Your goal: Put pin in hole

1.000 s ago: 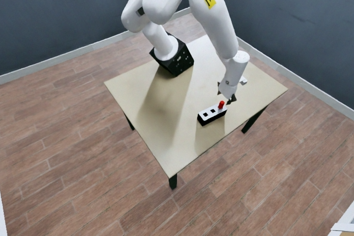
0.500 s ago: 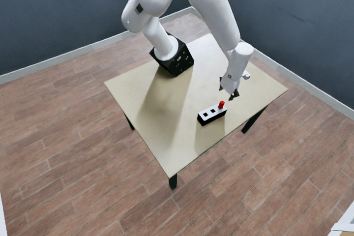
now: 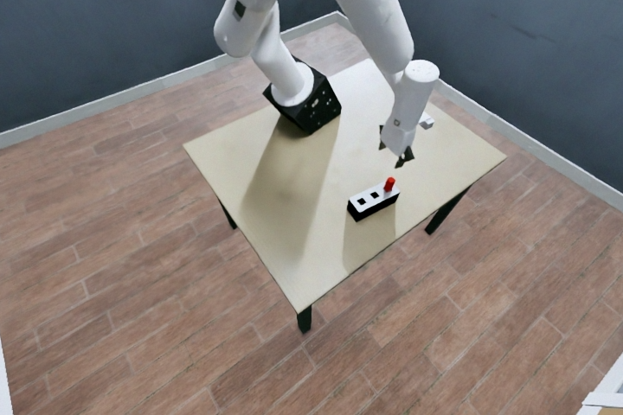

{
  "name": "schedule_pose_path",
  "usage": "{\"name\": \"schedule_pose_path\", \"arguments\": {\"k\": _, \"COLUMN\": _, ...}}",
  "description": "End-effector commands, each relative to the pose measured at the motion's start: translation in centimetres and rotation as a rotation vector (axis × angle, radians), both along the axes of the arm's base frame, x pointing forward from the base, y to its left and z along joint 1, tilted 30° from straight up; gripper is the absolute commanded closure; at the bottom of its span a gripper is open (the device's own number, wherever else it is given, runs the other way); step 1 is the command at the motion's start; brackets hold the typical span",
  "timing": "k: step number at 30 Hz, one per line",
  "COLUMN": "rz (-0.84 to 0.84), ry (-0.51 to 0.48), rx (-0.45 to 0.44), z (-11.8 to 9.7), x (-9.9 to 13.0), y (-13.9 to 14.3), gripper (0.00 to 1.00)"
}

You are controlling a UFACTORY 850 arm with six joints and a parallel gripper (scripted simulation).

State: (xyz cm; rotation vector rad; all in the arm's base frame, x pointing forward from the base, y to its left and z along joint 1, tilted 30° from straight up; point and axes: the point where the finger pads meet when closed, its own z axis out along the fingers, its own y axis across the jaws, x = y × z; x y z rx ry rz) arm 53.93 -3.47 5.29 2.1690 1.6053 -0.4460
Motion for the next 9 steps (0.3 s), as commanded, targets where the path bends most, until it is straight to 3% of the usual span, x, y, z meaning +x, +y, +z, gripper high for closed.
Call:
{"name": "schedule_pose_path", "arguments": {"k": 1, "rz": 0.003, "ry": -0.006, "rx": 0.002, "z": 5.0, "x": -4.8, "y": 0.8, "gripper": 0.00}}
{"name": "schedule_pose_path", "arguments": {"k": 5, "rz": 0.003, "ry": -0.006, "rx": 0.002, "z": 7.8, "x": -7.6, "y": 1.2, "gripper": 0.00}}
{"name": "schedule_pose_path", "arguments": {"k": 9, "rz": 0.003, "ry": -0.006, "rx": 0.002, "z": 7.9, "x": -7.7, "y": 1.2, "gripper": 0.00}}
